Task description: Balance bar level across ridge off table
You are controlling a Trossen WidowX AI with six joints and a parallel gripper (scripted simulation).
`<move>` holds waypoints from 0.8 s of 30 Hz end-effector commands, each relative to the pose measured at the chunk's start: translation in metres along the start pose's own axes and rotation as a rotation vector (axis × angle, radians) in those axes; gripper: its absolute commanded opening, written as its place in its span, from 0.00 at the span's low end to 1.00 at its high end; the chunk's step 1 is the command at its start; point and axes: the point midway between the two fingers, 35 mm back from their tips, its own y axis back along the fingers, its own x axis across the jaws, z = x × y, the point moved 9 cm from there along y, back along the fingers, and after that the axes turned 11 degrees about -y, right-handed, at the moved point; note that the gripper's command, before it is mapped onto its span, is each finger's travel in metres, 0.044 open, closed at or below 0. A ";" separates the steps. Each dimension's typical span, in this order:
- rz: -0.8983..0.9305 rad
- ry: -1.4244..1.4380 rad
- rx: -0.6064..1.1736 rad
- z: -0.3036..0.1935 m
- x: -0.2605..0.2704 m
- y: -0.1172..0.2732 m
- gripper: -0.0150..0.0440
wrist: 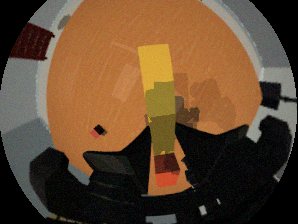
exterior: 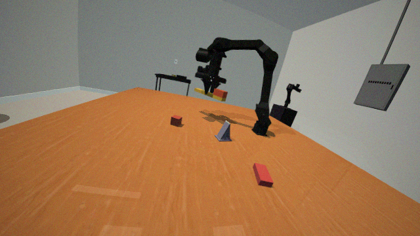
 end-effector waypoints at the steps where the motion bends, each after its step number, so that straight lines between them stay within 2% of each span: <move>1: 0.003 0.080 0.003 -0.014 0.009 0.002 0.25; 24: 0.011 0.518 0.009 -0.091 0.055 0.004 0.25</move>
